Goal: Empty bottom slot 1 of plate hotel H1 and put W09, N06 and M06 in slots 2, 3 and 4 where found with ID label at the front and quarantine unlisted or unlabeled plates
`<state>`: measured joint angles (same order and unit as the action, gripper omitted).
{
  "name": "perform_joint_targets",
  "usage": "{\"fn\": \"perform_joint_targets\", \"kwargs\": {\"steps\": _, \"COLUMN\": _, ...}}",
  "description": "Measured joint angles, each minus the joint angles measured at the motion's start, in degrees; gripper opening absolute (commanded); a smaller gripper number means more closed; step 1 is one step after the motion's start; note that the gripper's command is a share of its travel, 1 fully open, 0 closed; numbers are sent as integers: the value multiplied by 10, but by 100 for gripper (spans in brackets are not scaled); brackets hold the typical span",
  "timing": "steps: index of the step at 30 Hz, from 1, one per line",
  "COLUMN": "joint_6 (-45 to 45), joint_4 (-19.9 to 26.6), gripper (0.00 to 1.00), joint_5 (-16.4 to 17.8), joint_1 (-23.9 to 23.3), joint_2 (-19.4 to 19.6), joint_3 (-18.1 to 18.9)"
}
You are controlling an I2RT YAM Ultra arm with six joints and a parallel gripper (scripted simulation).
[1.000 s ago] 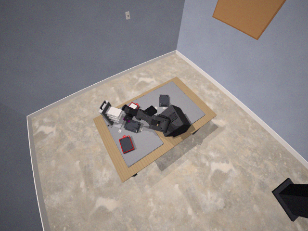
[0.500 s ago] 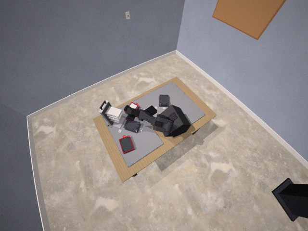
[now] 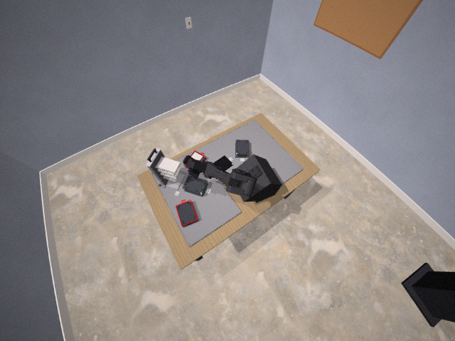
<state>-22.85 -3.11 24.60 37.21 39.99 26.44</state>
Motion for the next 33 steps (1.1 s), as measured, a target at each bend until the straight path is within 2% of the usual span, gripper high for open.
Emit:
{"fn": "perform_joint_targets", "kwargs": {"steps": 20, "joint_6": 0, "joint_4": -1, "gripper": 0, "joint_5": -2, "joint_1": 0, "joint_2": 1, "joint_3": 0}}
{"fn": "perform_joint_targets", "kwargs": {"steps": 33, "joint_6": 0, "joint_4": -5, "gripper": 0, "joint_5": -3, "joint_1": 1, "joint_2": 22, "joint_3": 10}}
